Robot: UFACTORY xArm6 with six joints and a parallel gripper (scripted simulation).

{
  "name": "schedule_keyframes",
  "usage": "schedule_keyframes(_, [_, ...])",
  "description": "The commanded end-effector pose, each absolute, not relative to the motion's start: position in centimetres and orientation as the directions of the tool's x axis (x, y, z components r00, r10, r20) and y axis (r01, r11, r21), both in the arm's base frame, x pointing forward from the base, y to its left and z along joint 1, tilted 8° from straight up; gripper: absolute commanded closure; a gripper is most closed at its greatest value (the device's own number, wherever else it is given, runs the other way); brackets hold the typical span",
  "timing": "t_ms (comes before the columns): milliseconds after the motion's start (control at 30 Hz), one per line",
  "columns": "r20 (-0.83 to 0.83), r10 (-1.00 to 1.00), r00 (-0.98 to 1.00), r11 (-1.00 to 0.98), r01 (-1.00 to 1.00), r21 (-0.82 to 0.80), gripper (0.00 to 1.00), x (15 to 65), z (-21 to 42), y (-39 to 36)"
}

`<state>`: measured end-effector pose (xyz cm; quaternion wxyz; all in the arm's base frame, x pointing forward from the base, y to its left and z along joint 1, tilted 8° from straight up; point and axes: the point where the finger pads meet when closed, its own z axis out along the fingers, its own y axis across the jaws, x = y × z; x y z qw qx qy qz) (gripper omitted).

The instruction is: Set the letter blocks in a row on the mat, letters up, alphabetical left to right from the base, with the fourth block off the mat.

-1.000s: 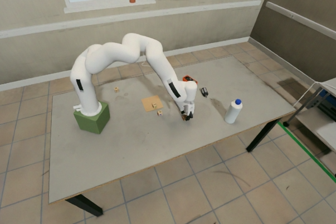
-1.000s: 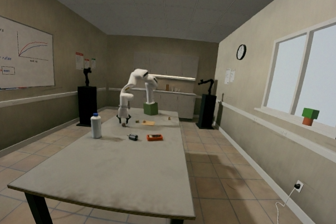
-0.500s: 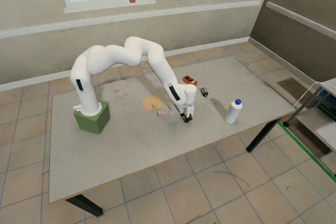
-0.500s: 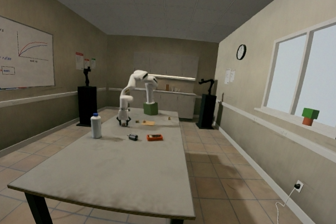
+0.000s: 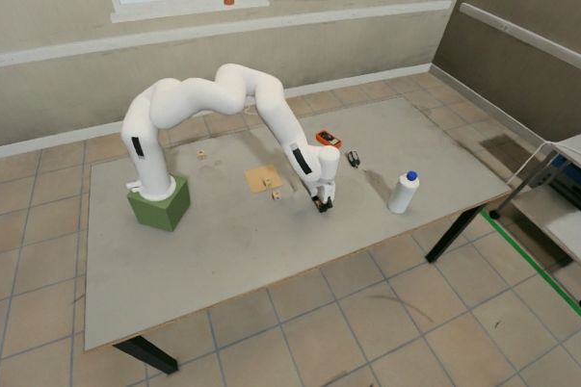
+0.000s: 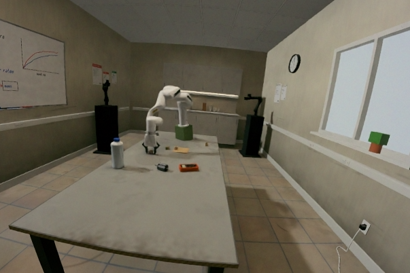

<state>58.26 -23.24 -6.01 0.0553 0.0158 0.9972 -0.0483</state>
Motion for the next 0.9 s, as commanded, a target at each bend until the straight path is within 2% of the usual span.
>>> schedule_keyframes(0, [-0.117, 0.026, -0.993, 0.995, 0.037, -0.096, 0.31, 58.45, -5.77, -23.30])
schedule_keyframes(667, [-0.117, 0.026, -0.993, 0.995, 0.037, -0.096, 0.31, 58.45, -5.77, -23.30])
schedule_keyframes(700, [-0.117, 0.026, -0.993, 0.995, 0.037, -0.096, 0.52, 58.45, -5.77, -23.30])
schedule_keyframes(867, [-0.117, 0.026, -0.993, 0.995, 0.037, -0.096, 0.52, 58.45, -5.77, -23.30])
